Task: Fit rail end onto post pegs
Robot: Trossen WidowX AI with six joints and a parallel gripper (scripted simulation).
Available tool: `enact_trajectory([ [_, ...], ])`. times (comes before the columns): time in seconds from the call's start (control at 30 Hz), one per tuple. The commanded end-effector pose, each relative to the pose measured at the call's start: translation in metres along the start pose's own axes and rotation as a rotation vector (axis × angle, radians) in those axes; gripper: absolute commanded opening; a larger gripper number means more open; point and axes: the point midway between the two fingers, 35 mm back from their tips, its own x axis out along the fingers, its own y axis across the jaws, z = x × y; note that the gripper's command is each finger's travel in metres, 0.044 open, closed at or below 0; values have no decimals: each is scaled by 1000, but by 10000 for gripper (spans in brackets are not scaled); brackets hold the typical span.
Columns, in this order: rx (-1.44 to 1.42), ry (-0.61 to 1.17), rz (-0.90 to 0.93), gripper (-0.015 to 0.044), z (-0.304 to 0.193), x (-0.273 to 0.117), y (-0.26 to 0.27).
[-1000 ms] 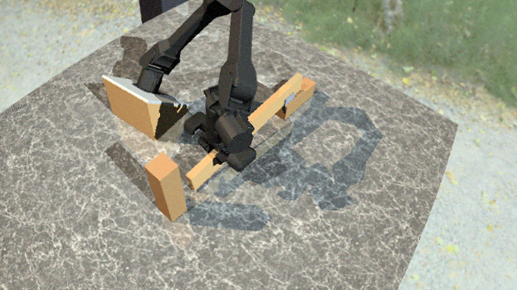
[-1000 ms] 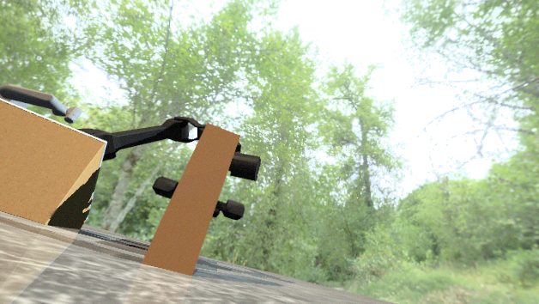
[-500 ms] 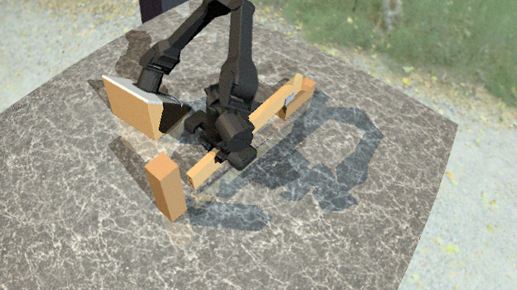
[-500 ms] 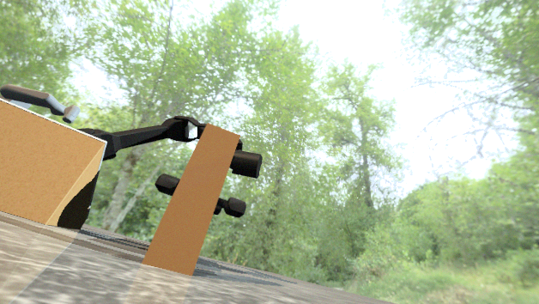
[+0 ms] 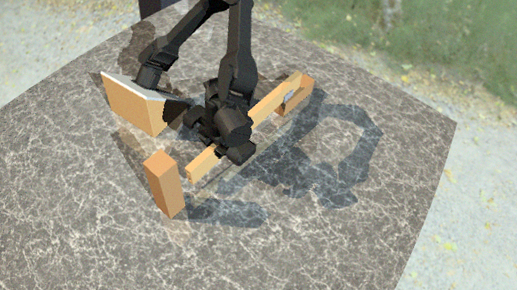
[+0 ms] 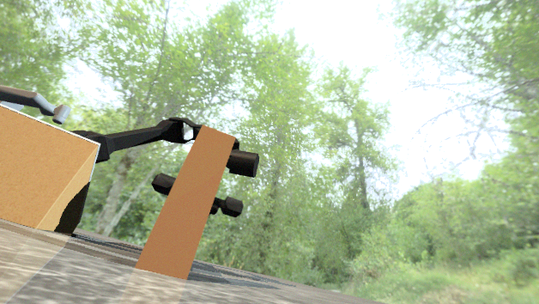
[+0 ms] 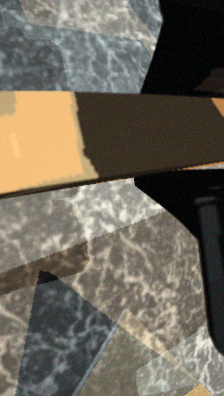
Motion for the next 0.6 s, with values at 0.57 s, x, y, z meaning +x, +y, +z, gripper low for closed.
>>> enact_trajectory([
  [0.57,-1,-3,-22,0,0,-17,-4],
])
